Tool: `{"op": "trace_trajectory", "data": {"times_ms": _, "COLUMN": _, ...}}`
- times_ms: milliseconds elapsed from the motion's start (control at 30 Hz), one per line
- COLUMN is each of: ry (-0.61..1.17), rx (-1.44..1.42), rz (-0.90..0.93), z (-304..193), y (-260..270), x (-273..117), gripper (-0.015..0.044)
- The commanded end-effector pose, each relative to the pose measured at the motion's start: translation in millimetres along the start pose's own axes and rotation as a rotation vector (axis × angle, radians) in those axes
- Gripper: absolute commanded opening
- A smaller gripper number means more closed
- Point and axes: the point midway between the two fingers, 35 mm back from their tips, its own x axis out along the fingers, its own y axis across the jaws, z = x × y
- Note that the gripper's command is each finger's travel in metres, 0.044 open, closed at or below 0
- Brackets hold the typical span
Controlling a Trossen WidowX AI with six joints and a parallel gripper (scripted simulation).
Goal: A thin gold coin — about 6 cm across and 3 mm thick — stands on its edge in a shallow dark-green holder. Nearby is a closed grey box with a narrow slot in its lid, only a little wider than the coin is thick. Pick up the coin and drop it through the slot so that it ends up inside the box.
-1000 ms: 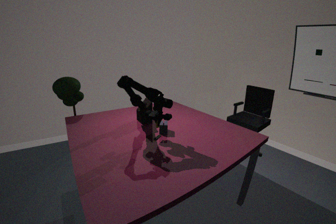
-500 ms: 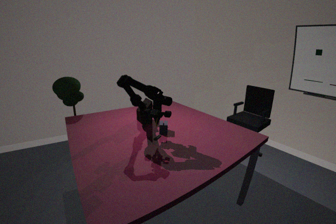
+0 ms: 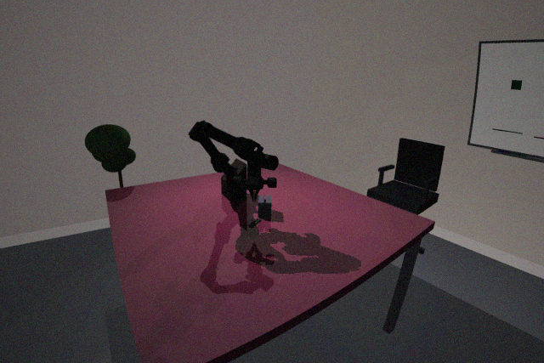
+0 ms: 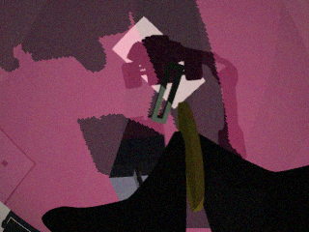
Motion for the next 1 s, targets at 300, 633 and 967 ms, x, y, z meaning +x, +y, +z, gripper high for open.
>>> {"op": "trace_trajectory", "data": {"times_ms": 300, "ry": 0.008, "rx": -0.007, "rz": 0.004, "z": -30.1, "y": 17.4, "x": 0.3, "gripper": 0.0}}
{"op": "trace_trajectory", "data": {"times_ms": 633, "ry": 0.01, "rx": -0.008, "rz": 0.006, "z": -53.6, "y": 28.7, "x": -0.1, "gripper": 0.0}}
{"op": "trace_trajectory", "data": {"times_ms": 967, "ry": 0.01, "rx": -0.008, "rz": 0.005, "z": -77.6, "y": 37.4, "x": 0.1, "gripper": 0.0}}
